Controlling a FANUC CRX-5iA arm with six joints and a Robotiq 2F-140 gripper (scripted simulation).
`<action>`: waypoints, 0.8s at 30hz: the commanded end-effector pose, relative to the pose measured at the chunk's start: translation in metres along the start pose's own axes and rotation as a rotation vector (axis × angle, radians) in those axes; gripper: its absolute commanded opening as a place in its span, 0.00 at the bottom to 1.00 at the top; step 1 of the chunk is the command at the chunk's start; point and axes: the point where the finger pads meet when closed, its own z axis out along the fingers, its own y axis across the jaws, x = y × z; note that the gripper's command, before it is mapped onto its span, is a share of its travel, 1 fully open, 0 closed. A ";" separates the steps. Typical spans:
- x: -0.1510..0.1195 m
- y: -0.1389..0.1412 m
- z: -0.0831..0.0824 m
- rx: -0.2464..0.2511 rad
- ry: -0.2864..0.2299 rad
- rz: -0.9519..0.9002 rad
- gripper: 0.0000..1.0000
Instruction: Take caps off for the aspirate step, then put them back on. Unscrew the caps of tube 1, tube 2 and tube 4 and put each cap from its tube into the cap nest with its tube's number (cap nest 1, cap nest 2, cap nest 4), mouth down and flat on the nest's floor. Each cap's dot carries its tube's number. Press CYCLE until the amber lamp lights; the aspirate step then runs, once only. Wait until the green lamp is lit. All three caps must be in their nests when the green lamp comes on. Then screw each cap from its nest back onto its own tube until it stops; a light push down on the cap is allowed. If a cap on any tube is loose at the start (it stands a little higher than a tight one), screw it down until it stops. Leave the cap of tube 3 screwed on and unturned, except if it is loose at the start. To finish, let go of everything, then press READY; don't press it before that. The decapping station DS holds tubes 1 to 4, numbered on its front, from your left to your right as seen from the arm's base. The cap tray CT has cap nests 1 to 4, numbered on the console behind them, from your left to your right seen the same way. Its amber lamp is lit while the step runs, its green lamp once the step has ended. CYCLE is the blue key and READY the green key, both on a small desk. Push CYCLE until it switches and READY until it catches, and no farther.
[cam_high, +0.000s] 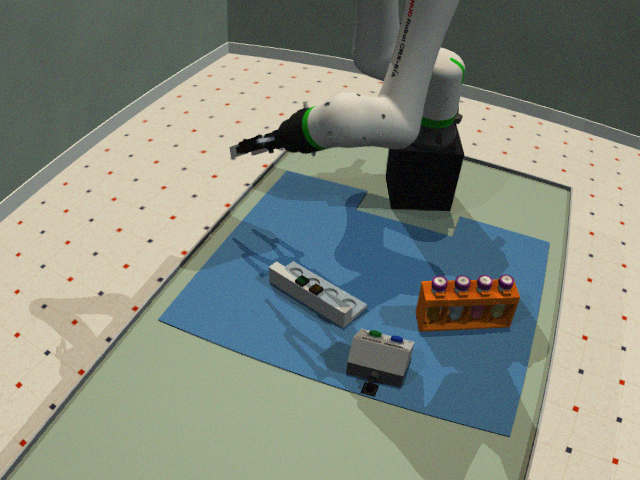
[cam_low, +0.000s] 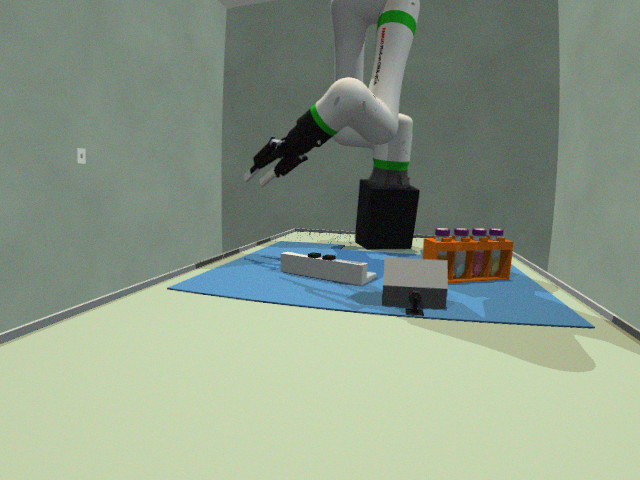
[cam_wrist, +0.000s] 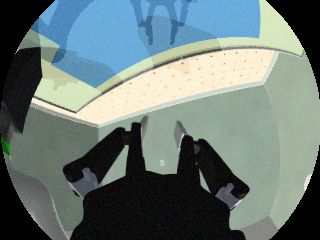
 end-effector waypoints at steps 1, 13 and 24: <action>0.000 0.000 0.000 0.000 0.000 0.000 0.35; 0.005 -0.002 -0.006 0.009 0.002 0.014 0.35; 0.036 -0.004 -0.032 0.059 0.109 0.361 0.35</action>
